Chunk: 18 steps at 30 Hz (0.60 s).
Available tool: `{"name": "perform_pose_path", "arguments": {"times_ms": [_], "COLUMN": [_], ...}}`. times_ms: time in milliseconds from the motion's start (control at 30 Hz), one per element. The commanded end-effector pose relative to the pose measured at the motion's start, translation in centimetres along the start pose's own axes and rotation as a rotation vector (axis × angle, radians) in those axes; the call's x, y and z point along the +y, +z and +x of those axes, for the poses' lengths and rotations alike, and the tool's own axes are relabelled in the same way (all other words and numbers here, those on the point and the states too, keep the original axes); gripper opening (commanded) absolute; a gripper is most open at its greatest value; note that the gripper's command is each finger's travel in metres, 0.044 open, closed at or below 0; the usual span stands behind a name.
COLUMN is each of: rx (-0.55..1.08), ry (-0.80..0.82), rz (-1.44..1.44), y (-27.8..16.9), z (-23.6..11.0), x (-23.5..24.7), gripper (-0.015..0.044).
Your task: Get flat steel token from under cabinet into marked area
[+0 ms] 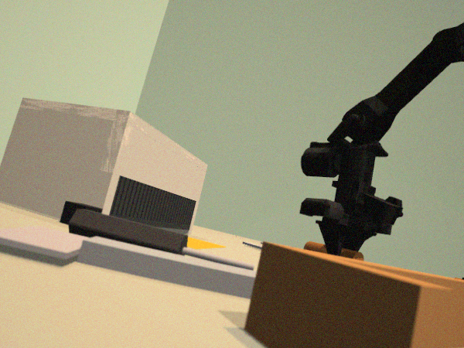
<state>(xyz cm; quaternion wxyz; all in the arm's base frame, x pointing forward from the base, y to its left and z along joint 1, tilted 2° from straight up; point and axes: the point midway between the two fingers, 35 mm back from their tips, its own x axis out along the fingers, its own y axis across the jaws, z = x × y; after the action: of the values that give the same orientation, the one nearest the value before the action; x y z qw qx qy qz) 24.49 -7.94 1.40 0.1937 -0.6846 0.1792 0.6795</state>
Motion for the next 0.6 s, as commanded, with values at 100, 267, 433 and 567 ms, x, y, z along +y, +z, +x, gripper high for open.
{"name": "perform_pose_path", "arguments": {"times_ms": [100, 267, 433, 567], "rx": [0.006, 0.007, 0.007, 0.007], "ry": [0.002, 0.002, 0.002, 0.002], "rz": [0.016, 0.056, 0.097, 0.129], "y": [-0.21, -0.22, -0.22, -0.23], "z": [-0.10, -0.10, -0.10, -0.10], "x": [0.03, 0.04, 0.04, 0.05], "gripper": [0.0000, 0.0000, 0.0000, 0.0000]}}
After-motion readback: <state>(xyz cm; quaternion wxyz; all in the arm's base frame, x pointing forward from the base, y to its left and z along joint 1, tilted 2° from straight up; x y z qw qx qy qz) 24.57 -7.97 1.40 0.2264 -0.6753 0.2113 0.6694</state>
